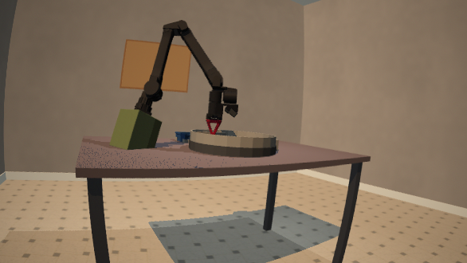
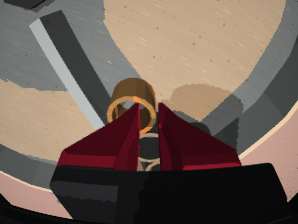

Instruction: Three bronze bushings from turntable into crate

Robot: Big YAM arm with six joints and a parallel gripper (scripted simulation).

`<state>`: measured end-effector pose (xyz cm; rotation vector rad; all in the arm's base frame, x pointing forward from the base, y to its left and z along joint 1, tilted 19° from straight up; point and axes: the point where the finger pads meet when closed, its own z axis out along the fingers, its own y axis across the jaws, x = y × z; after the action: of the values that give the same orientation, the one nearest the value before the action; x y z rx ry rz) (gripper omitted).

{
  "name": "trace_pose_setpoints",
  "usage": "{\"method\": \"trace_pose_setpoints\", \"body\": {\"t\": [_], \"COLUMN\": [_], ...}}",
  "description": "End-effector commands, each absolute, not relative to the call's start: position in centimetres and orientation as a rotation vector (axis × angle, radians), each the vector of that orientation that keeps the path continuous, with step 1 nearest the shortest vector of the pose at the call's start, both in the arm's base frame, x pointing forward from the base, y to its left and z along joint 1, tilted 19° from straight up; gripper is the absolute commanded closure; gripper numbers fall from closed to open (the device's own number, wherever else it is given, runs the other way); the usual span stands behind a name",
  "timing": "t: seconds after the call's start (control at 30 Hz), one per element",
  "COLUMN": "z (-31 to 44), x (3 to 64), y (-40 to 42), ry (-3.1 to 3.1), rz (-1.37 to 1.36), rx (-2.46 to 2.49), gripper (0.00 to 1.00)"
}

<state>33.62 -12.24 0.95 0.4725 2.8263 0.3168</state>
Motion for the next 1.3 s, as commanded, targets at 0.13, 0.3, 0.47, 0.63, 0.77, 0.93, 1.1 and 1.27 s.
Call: {"method": "trace_pose_setpoints", "body": {"t": [0.13,0.3,0.47,0.63,0.77,0.93,1.1,1.27], "z": [1.44,1.44,1.44,1.44,1.44,1.44,1.44,1.44], "x": [34.06,34.06,34.06,34.06,34.06,34.06,34.04,34.04], "y": [-12.6,-12.59,-12.59,-12.59,-12.59,-12.59,-12.29,-12.29], "ry": [2.806,2.806,2.806,2.806,2.806,2.806,2.81,2.81], "rz": [0.302,0.303,0.303,0.303,0.303,0.303,0.313,0.313], "rx": [0.49,0.49,0.49,0.49,0.49,0.49,0.484,0.484], "gripper": [0.87,0.87,0.87,0.87,0.87,1.0,1.0,1.0]}}
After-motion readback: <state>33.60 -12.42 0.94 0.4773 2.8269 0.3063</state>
